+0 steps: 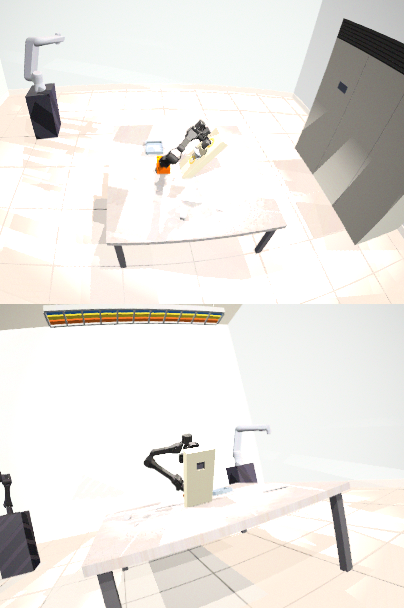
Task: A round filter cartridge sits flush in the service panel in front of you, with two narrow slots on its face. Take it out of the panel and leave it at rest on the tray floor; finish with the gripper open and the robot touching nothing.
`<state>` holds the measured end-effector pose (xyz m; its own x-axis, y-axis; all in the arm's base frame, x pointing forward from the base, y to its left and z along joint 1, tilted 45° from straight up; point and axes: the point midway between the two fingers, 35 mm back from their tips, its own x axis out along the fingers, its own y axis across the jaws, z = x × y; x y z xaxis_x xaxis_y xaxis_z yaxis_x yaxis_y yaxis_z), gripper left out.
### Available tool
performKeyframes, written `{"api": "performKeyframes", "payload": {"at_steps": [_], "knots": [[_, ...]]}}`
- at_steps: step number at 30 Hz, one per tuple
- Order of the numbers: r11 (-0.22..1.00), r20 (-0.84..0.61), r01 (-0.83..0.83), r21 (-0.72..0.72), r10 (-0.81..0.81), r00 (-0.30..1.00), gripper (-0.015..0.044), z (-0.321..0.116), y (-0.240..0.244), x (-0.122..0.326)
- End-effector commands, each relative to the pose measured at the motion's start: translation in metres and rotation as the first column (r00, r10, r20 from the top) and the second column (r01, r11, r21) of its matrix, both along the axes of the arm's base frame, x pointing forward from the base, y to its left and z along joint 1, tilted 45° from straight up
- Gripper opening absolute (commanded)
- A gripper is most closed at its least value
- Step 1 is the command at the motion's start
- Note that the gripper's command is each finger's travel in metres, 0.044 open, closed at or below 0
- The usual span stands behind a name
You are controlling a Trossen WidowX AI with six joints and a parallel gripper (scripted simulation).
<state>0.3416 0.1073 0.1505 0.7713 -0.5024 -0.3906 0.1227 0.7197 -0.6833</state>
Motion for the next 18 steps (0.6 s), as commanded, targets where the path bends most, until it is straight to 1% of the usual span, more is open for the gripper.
{"api": "performKeyframes", "payload": {"at_steps": [1, 9, 18], "knots": [[0.991, 0.060, 0.062, 0.120, -0.069, 0.996, 0.0000, -0.0039, -0.0041, 0.0041], [0.930, 0.169, 0.137, 0.341, -0.204, 0.964, 0.0000, -0.0038, -0.0040, 0.0040], [0.800, 0.248, 0.174, 0.575, -0.373, 0.894, 0.0000, -0.0037, -0.0038, 0.0037]]}}
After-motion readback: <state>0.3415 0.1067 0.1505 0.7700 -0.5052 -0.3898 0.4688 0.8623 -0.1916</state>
